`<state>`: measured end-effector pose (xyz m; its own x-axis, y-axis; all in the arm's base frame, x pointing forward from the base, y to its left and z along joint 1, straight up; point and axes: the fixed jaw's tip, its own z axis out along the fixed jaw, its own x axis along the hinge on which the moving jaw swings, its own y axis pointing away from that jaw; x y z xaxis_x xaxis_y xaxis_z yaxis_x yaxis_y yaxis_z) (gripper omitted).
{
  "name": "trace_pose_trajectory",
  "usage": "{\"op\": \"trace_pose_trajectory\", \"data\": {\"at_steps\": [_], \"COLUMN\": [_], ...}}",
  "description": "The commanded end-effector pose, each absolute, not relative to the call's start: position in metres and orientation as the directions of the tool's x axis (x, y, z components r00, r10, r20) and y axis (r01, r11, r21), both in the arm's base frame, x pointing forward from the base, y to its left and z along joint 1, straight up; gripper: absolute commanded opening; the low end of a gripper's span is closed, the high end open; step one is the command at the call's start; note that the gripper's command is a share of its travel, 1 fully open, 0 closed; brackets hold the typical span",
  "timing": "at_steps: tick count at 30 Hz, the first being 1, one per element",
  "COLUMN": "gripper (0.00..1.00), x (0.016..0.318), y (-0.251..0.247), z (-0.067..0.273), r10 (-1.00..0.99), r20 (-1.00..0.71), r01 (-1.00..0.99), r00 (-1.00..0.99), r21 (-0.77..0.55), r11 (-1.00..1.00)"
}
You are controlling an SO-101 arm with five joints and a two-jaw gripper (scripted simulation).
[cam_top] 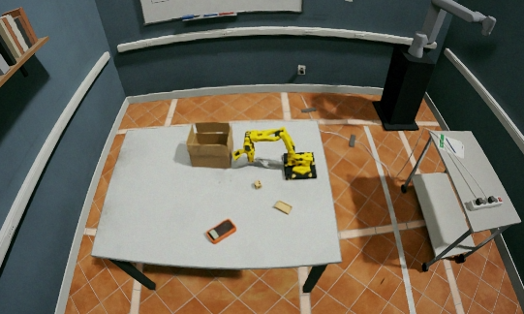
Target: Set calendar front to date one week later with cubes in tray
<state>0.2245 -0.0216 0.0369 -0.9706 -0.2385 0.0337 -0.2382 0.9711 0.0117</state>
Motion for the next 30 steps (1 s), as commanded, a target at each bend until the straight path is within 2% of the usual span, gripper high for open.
{"op": "trace_pose_trajectory", "data": {"at_steps": [1, 3, 5, 16, 20, 30], "gripper": [0.00, 0.00, 0.00, 0.00, 0.00, 0.00], "x": [0.228, 0.228, 0.228, 0.228, 0.227, 0.227], "y": [-0.011, -0.006, -0.006, 0.019, 0.026, 0.033], "z": [0.038, 0.037, 0.037, 0.034, 0.033, 0.032], "r10": [-0.435, -0.520, -0.520, -0.886, -0.942, -0.982], "r20": [0.016, 0.015, 0.015, 0.009, 0.008, 0.006], "r01": [-0.435, -0.520, -0.520, -0.886, -0.942, -0.982], "r00": [-0.900, -0.854, -0.854, -0.463, -0.336, -0.189], "r21": [0.009, 0.011, 0.011, 0.015, 0.016, 0.017], "r11": [0.901, 0.854, 0.854, 0.463, 0.336, 0.189]}}
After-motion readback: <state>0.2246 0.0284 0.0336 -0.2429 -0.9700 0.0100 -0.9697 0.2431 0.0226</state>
